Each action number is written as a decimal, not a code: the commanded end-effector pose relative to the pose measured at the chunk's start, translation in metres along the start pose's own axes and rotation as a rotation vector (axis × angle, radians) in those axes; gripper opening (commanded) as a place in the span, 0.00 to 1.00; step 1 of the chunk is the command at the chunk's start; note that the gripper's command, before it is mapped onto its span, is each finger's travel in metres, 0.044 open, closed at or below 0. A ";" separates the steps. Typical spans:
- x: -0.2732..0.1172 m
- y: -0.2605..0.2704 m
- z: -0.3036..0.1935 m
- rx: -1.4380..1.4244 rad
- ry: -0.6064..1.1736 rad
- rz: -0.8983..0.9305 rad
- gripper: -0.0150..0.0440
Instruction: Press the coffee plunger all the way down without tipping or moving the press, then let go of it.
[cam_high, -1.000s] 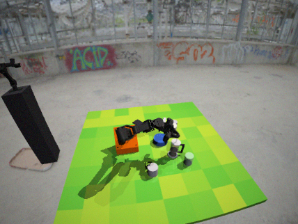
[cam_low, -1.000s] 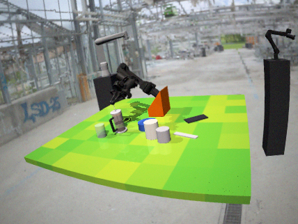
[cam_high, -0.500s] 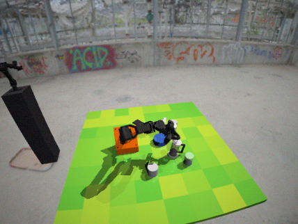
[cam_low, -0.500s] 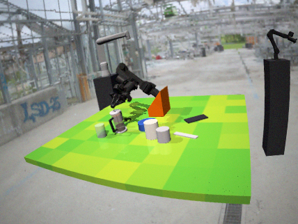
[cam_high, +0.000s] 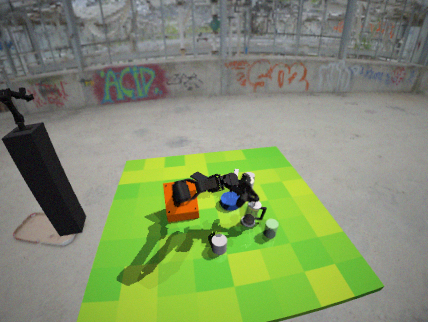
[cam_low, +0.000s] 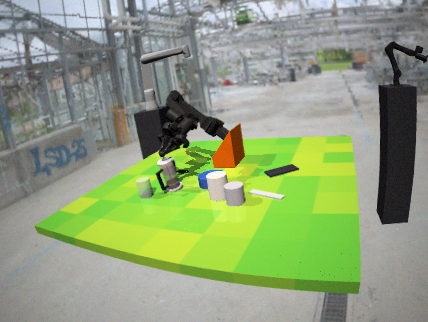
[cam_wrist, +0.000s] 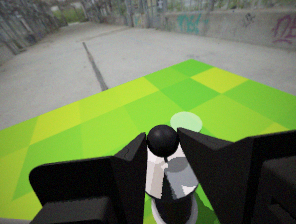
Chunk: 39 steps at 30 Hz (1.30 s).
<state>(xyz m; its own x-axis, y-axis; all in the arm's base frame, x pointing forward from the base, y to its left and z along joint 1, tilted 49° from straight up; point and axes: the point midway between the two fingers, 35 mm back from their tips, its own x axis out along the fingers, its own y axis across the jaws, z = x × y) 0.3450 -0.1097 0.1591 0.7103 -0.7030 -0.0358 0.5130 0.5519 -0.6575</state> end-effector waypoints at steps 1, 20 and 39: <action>0.003 0.000 -0.007 -0.020 0.025 -0.009 0.46; 0.006 0.001 -0.004 -0.020 0.025 -0.009 0.46; 0.006 0.001 0.001 -0.008 0.012 -0.006 0.46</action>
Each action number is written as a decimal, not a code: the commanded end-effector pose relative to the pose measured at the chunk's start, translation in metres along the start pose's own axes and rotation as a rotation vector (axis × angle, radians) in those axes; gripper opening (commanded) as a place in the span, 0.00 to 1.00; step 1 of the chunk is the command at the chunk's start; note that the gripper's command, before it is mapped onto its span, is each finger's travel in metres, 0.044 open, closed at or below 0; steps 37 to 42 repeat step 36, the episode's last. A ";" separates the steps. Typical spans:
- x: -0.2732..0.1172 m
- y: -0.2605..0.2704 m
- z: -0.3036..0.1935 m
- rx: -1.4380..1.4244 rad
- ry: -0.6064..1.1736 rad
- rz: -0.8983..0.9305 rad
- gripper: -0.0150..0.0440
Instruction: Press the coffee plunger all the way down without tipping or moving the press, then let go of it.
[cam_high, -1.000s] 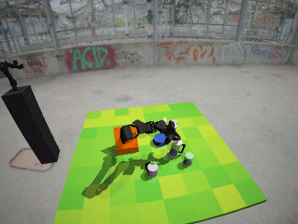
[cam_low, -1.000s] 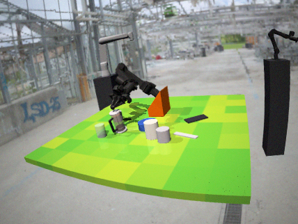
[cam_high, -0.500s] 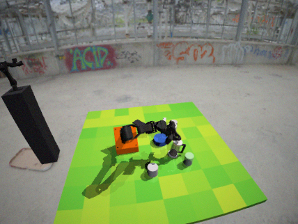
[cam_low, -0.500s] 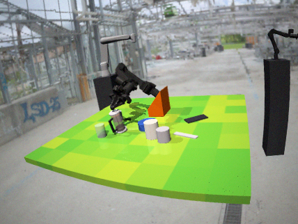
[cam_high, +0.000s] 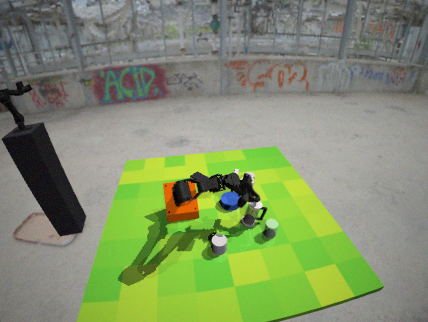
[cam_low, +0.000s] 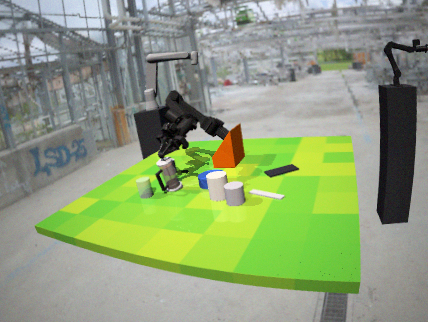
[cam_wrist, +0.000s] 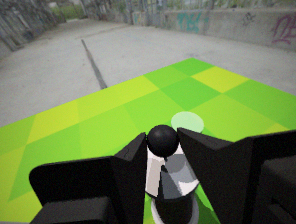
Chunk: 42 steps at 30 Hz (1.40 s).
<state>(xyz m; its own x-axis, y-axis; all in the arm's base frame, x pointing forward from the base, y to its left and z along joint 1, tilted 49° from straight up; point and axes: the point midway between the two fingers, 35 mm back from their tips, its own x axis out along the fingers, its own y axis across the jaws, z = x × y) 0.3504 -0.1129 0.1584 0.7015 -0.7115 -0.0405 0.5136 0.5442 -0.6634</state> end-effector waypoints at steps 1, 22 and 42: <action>0.000 0.000 0.000 0.000 0.000 0.000 0.50; -0.040 -0.001 0.033 -0.006 0.014 0.003 1.00; -0.070 -0.007 0.049 -0.013 0.018 0.001 1.00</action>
